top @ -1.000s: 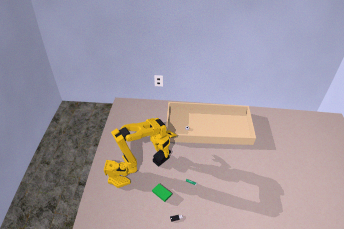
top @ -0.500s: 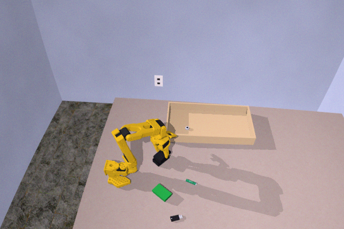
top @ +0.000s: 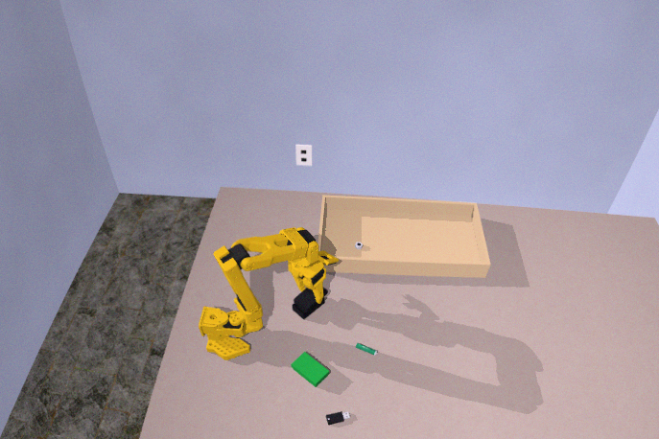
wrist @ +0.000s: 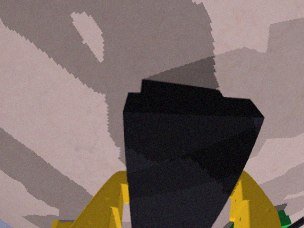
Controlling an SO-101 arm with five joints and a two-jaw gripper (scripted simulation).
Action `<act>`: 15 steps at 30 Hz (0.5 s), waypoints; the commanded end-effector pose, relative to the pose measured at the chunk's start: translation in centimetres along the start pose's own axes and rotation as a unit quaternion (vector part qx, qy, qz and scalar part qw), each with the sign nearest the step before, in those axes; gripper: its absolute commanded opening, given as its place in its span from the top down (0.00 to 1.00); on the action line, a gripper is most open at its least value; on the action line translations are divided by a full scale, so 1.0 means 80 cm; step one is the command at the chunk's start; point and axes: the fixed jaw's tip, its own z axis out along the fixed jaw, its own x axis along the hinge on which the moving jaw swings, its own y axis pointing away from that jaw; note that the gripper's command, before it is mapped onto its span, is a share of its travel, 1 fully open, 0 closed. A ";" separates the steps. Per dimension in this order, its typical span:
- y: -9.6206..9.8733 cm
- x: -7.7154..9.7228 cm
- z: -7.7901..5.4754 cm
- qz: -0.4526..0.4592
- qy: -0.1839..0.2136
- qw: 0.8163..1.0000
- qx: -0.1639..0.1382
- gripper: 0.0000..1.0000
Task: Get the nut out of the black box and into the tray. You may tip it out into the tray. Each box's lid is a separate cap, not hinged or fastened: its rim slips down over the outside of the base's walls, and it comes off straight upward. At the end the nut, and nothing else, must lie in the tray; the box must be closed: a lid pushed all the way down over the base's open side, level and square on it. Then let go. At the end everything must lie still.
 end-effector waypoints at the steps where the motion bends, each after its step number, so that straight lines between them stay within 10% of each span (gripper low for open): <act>1: 0.002 -0.004 -0.001 0.000 -0.009 1.000 0.002 0.79; 15: 0.007 0.004 0.003 0.000 -0.009 1.000 0.002 0.79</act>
